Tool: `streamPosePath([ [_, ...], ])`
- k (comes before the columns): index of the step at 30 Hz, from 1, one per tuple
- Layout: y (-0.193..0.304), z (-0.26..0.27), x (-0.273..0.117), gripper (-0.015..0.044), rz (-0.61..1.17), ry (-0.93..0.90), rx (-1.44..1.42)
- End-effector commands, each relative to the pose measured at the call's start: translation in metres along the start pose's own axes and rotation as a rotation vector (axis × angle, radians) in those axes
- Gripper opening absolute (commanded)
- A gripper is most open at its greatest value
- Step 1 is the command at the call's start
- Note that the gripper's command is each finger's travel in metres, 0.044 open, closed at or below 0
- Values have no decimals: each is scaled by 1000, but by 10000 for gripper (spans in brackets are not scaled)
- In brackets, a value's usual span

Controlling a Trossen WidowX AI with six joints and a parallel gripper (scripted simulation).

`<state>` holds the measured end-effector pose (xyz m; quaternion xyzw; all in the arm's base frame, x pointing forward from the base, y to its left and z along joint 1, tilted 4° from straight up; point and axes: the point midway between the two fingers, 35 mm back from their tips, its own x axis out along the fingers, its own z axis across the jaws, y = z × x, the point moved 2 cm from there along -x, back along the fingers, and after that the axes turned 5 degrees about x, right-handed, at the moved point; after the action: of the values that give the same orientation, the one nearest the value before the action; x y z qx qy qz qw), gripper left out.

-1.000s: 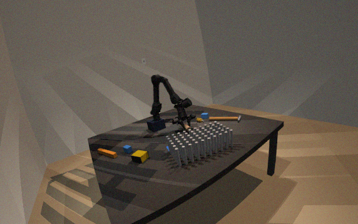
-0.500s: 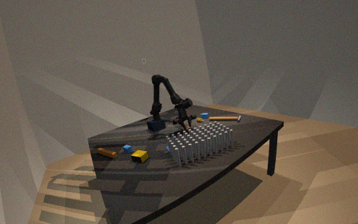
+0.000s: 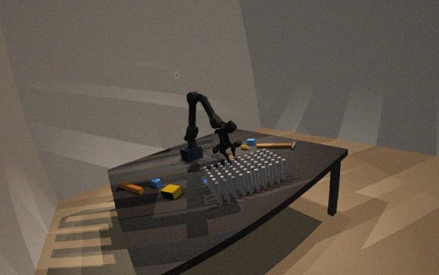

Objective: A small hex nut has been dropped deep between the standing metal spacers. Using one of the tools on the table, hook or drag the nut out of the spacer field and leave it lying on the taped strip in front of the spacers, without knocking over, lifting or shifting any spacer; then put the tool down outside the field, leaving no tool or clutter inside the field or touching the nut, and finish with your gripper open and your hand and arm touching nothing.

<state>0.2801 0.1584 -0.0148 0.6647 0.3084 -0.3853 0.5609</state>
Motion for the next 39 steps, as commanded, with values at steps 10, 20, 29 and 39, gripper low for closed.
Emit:
streamPosePath([
  [10,13,-4,6,0,9,8,2],
  [20,20,-4,10,0,10,8,2],
  [29,26,-5,14,0,11,8,2],
  [39,33,-5,18,0,11,8,2],
])
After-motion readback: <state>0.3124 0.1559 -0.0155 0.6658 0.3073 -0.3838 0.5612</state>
